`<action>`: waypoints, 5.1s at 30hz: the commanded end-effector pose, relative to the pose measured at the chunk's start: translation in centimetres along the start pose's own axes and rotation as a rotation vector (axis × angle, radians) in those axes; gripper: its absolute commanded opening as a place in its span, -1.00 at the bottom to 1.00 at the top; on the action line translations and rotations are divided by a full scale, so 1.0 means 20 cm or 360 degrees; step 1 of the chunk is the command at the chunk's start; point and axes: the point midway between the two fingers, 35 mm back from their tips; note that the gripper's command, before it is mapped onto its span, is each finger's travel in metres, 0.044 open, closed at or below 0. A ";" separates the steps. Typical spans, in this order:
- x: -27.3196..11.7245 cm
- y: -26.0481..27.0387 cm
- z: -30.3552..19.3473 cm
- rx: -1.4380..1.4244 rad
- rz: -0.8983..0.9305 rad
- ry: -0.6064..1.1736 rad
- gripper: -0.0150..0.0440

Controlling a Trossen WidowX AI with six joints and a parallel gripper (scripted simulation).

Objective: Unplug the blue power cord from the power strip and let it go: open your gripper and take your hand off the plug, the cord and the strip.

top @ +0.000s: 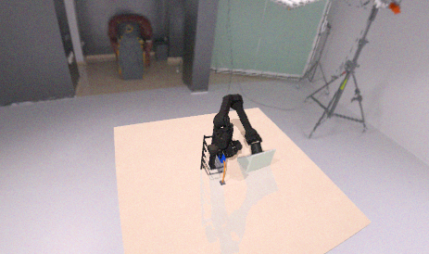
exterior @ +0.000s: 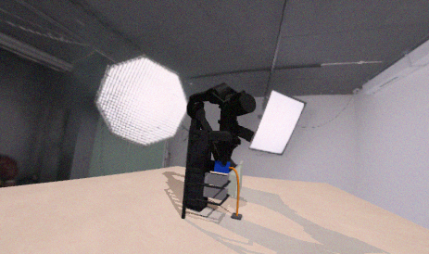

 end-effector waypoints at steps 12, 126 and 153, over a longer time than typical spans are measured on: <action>0.00 0.00 0.06 0.0003 -0.0004 -0.0001 -0.49; -0.01 0.02 0.18 0.0003 -0.0004 -0.0003 -0.49; -0.03 0.05 0.40 -0.0002 -0.0007 -0.0004 -0.49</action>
Point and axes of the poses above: the point midway between the two fingers, 35 mm back from their tips, its own x axis out along the fingers, its own y axis across the jaws, z = x × y, and after that the axes turned 7 degrees about x, right-handed
